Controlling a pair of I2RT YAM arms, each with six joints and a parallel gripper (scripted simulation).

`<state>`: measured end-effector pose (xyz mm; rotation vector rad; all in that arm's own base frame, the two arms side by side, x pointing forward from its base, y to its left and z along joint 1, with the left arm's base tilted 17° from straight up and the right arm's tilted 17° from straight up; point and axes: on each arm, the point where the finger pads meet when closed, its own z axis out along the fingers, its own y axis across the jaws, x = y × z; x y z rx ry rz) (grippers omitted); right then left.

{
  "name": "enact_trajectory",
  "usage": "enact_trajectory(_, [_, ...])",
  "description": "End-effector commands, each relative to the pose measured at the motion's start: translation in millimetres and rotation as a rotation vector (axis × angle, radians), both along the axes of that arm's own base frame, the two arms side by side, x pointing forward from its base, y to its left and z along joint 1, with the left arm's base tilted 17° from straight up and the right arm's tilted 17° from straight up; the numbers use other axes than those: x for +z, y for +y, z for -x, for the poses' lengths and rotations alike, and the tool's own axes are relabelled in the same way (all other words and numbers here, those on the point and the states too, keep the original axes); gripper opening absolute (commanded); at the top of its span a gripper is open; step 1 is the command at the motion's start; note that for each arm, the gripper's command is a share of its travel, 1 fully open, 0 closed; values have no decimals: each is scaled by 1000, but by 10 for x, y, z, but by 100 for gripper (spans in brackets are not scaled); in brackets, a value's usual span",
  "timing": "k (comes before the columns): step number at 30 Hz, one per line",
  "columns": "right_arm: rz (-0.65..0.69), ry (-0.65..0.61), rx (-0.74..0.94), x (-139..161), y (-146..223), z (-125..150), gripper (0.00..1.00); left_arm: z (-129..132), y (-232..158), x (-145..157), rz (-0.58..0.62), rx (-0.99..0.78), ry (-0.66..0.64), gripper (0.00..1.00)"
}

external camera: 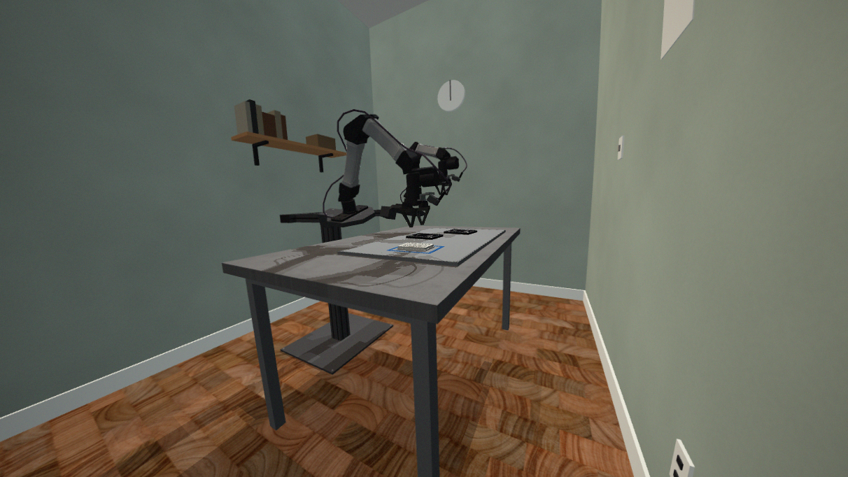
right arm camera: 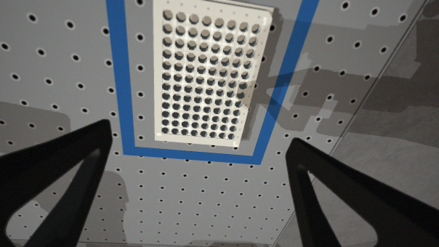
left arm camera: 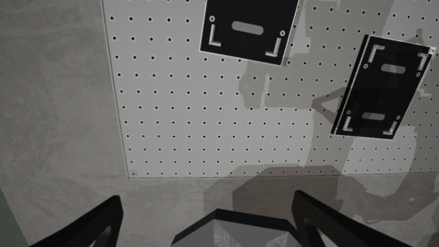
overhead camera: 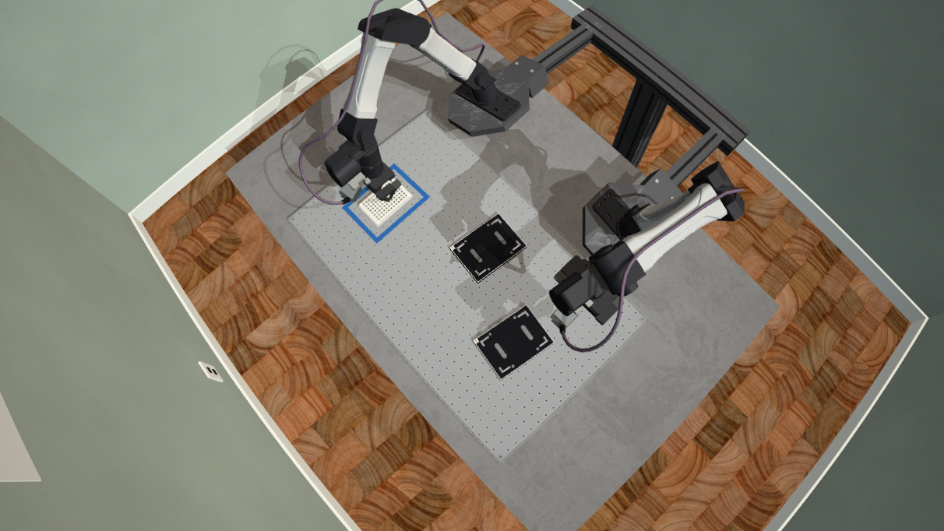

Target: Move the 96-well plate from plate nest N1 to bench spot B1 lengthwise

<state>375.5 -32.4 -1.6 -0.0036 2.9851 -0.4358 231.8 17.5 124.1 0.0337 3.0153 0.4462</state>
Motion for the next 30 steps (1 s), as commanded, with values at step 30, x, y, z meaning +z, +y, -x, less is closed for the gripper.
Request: enact_trajectory(30, [4,24,-30,243,60,332,100,10,2,7,0,-8,7,100])
